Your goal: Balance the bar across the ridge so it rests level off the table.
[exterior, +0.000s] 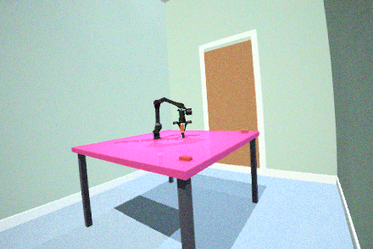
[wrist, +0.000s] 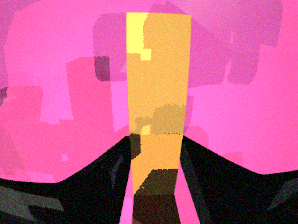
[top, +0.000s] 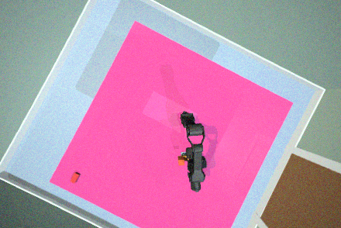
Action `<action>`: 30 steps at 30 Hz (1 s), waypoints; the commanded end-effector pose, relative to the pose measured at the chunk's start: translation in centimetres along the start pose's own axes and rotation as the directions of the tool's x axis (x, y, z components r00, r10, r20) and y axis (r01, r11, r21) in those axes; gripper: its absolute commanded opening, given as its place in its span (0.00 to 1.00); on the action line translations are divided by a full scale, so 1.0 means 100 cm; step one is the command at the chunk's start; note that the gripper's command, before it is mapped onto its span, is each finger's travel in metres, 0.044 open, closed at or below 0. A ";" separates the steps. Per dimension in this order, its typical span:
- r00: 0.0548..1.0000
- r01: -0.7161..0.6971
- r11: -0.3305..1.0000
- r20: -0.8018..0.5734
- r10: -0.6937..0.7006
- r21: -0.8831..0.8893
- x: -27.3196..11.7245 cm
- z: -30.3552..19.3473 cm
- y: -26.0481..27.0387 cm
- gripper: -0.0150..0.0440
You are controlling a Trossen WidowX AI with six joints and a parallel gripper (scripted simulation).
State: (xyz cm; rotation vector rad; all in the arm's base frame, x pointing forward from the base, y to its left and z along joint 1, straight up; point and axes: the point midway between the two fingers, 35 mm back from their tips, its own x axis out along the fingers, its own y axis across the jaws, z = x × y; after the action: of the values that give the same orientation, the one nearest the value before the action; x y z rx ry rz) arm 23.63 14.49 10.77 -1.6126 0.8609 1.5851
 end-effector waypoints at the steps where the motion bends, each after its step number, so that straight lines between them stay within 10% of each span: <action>1: 1.000 0.000 1.000 0.000 0.000 0.000 0.000 0.000 0.000 0.25; 16: 1.000 0.000 1.000 0.000 0.000 0.000 0.000 0.000 0.000 0.25; 22: 1.000 0.000 1.000 0.000 0.000 0.000 0.000 0.000 0.000 0.52; 30: 1.000 0.000 1.000 0.000 0.000 0.000 0.000 0.000 0.000 0.54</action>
State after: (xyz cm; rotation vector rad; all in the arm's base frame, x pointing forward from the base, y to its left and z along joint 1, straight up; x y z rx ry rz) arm 23.63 14.49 10.77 -1.6126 0.8609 1.5851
